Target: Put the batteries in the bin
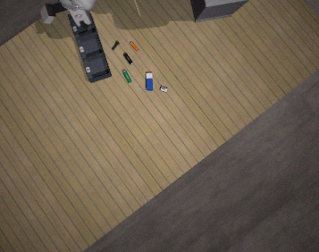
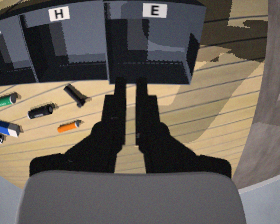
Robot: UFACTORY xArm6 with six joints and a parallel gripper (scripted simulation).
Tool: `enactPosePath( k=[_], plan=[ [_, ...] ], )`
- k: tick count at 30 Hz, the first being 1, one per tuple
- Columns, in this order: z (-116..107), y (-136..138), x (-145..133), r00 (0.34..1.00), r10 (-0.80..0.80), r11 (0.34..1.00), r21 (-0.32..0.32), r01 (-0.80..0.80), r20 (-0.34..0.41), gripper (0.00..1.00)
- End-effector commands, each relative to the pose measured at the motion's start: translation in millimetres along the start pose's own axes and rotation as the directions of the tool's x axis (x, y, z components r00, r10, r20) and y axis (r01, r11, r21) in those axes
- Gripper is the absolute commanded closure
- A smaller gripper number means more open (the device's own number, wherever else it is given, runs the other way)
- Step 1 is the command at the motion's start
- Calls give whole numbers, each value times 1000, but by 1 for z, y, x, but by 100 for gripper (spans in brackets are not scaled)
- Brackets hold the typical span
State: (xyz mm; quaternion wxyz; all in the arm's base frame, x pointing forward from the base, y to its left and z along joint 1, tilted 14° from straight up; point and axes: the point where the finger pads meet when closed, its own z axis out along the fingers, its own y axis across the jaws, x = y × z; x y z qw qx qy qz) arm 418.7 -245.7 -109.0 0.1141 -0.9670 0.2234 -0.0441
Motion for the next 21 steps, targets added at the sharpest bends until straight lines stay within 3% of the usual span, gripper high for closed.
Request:
enactPosePath(
  k=[1, 7, 21],
  plan=[
    [10, 14, 14, 1000, -1, 1000, 2, 1, 0, 93],
    [10, 14, 14, 1000, -1, 1000, 2, 1, 0, 93],
    [47, 14, 14, 1000, -1, 1000, 2, 1, 0, 93]
  ],
)
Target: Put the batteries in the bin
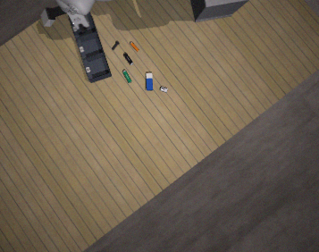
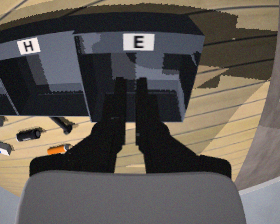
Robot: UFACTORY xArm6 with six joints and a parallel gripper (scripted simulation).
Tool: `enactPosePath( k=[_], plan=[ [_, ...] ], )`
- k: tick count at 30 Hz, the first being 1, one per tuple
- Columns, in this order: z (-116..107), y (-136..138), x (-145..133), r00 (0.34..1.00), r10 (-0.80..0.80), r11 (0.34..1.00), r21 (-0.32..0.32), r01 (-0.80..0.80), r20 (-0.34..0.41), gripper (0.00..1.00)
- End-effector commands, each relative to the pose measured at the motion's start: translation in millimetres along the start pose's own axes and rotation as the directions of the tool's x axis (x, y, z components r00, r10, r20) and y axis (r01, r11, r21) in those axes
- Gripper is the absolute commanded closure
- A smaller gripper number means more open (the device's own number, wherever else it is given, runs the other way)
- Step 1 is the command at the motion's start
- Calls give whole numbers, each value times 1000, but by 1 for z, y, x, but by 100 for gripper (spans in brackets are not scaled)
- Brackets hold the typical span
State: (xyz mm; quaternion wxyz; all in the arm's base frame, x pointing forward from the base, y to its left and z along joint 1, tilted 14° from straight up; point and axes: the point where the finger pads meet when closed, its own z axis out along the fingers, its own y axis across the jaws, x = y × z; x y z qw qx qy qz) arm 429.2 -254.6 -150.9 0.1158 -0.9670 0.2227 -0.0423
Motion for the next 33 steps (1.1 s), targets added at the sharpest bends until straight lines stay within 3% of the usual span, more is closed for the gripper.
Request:
enactPosePath(
  k=[1, 11, 33],
  plan=[
    [9, 0, 2, 1000, 0, 1000, 0, 0, -5, 93],
    [29, 0, 2, 1000, 0, 1000, 0, 0, -5, 93],
    [29, 0, 2, 1000, 0, 1000, 0, 0, -5, 93]
  ],
)
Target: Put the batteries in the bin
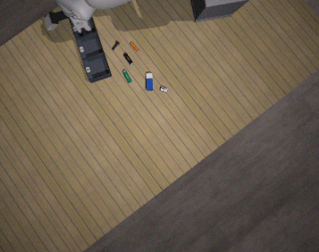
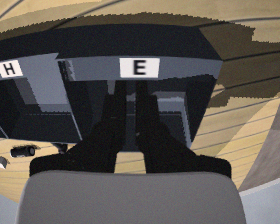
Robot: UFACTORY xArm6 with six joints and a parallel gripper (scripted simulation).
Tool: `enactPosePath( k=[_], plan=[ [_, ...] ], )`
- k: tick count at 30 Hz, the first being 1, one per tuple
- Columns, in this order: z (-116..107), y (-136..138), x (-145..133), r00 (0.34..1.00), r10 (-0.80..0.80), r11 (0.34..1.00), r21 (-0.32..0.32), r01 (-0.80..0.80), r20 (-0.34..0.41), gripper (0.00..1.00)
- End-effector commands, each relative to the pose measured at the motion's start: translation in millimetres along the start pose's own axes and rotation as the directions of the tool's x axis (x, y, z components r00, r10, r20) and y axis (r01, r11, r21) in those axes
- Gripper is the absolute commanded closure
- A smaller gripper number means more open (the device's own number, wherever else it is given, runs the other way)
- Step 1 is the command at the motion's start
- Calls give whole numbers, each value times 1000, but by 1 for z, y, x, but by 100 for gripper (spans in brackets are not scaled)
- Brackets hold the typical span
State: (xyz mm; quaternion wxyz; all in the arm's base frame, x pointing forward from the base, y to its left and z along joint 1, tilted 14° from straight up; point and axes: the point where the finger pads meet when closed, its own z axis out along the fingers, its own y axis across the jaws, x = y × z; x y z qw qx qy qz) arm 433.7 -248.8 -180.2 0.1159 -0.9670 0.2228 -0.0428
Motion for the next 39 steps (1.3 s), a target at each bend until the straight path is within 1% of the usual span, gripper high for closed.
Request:
enactPosePath(
  k=[1, 26, 39],
  plan=[
    [-1, 0, 2, 1000, 0, 1000, -1, 0, -4, 93],
    [-1, 0, 2, 1000, 0, 1000, -1, 0, -4, 93],
    [-16, 0, 2, 1000, 0, 1000, -1, 0, -4, 93]
  ],
)
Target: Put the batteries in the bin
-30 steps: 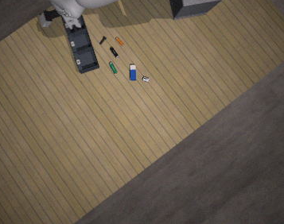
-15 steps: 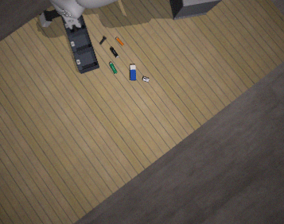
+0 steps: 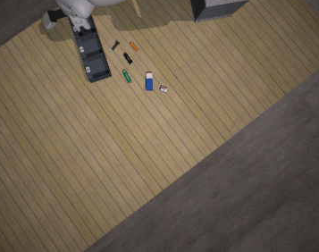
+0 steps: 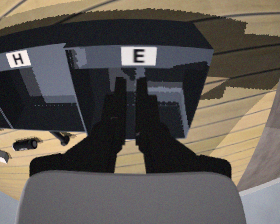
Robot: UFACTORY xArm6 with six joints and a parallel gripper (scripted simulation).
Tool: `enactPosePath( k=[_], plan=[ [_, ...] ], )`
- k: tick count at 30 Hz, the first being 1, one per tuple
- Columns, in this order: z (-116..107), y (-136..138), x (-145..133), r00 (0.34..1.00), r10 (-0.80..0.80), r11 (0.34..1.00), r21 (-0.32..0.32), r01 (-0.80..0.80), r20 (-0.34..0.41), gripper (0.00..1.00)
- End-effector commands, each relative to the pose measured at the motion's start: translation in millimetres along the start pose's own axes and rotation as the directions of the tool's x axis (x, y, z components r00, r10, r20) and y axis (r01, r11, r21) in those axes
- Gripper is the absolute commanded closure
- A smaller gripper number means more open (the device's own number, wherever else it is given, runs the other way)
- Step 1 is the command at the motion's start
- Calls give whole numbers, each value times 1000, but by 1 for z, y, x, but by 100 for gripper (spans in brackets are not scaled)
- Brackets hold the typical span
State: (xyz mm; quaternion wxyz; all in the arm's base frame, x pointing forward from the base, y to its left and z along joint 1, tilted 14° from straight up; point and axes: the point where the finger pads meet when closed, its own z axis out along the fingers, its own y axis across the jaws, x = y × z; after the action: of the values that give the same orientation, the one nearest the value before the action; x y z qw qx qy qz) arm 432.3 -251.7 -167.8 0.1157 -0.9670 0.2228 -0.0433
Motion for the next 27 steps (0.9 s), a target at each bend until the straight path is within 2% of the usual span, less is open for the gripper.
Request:
enactPosePath(
  k=[1, 10, 20, 24, 27],
  plan=[
    [-5, 0, 1, 1000, 0, 1000, -1, 0, -3, 93],
    [-17, 0, 1, 1000, 0, 1000, -1, 0, -3, 93],
    [-48, 0, 1, 1000, 0, 1000, -1, 0, -3, 93],
    [-48, 0, 1, 1000, 0, 1000, -1, 0, -3, 93],
    [-48, -15, 2, 1000, 0, 1000, -1, 0, -3, 93]
  ],
)
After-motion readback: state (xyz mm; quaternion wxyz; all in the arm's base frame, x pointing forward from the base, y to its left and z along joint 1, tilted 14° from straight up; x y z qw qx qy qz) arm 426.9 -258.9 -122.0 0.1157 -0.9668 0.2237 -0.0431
